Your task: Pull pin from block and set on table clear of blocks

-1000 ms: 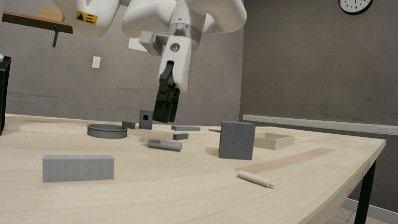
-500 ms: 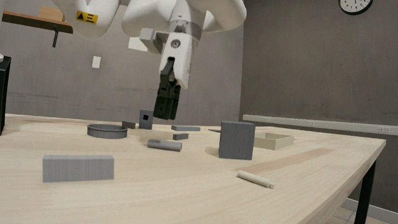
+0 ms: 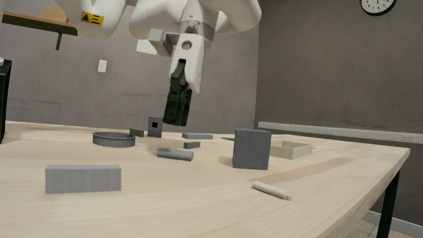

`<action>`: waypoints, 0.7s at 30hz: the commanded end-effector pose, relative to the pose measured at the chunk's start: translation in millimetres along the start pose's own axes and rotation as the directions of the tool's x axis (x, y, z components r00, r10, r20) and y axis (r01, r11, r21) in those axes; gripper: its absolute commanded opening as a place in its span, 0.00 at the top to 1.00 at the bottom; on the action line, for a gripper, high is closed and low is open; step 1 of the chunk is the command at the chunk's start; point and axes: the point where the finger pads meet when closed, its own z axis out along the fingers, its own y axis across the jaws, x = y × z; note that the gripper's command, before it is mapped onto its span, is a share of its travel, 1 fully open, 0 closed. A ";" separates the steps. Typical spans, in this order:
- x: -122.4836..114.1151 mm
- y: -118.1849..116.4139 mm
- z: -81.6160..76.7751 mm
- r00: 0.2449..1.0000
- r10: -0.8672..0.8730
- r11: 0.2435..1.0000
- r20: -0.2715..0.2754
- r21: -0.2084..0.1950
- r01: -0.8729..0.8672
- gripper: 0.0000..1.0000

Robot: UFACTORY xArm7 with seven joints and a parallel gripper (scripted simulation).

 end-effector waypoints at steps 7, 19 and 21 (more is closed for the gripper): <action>-0.6 -1.4 -1.5 1.000 -0.002 1.000 0.005 0.008 0.002 0.43; -4.4 -15.8 -9.3 1.000 -0.006 0.999 0.020 0.046 0.005 0.43; -4.4 -15.8 -9.3 1.000 -0.006 0.999 0.020 0.046 0.005 0.43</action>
